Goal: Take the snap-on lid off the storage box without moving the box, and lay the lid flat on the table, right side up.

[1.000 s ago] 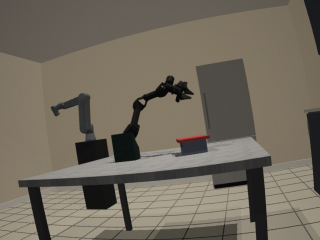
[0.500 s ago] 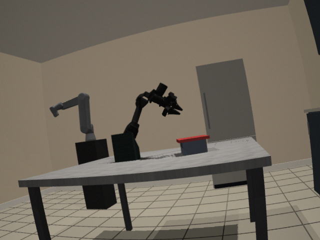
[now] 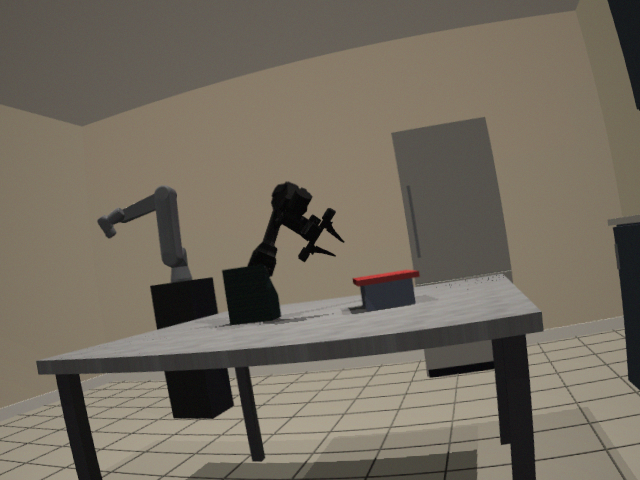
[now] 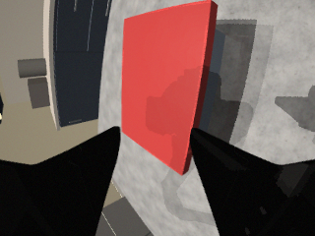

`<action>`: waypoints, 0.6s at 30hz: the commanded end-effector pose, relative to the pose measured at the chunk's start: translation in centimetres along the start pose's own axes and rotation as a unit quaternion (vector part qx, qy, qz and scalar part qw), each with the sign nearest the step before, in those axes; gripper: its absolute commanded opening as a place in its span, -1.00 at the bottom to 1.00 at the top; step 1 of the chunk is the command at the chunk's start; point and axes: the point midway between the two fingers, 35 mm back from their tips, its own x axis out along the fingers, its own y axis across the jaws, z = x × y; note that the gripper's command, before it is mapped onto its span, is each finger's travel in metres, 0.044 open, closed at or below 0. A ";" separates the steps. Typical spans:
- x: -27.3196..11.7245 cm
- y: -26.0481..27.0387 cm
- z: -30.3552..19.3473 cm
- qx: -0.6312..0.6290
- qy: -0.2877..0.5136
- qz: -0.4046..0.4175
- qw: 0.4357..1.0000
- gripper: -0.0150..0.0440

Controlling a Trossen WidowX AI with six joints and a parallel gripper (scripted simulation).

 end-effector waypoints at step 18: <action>4.1 -5.3 -0.4 0.017 0.004 0.001 1.000 0.31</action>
